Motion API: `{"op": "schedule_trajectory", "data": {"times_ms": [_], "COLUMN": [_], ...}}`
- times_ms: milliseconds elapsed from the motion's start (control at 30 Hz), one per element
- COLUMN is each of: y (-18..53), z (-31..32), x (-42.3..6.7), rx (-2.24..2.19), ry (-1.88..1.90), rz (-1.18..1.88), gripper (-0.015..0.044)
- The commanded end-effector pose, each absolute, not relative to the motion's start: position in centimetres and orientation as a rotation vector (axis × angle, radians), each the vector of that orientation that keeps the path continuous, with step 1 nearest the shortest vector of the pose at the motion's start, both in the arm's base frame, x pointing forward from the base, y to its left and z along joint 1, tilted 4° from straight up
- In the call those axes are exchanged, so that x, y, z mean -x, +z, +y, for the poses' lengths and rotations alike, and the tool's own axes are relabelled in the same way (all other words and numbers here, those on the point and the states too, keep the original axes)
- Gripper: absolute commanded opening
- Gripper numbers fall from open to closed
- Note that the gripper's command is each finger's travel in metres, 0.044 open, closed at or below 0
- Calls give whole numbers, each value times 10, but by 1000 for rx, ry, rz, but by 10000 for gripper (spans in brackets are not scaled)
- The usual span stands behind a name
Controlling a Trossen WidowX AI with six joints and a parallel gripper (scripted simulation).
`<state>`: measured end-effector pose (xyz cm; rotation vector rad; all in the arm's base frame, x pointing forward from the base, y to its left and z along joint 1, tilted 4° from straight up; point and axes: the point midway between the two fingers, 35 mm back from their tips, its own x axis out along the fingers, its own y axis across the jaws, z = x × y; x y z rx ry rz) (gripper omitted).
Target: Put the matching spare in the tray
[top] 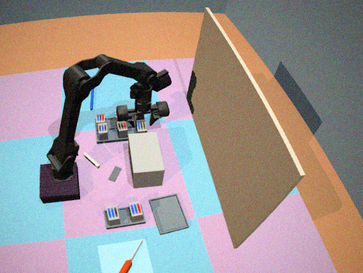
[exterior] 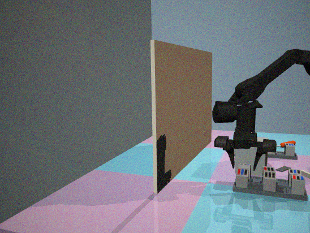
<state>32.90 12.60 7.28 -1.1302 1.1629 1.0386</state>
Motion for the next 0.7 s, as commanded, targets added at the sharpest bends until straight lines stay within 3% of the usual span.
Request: {"op": "schedule_trajectory", "data": {"times_ms": [0,667], "y": [60,47], "z": [125,124], "x": [-327,-327], "rx": [1133,1133], "ry": [1048,1048], "rz": [1179,1179], "gripper": [300,300]}}
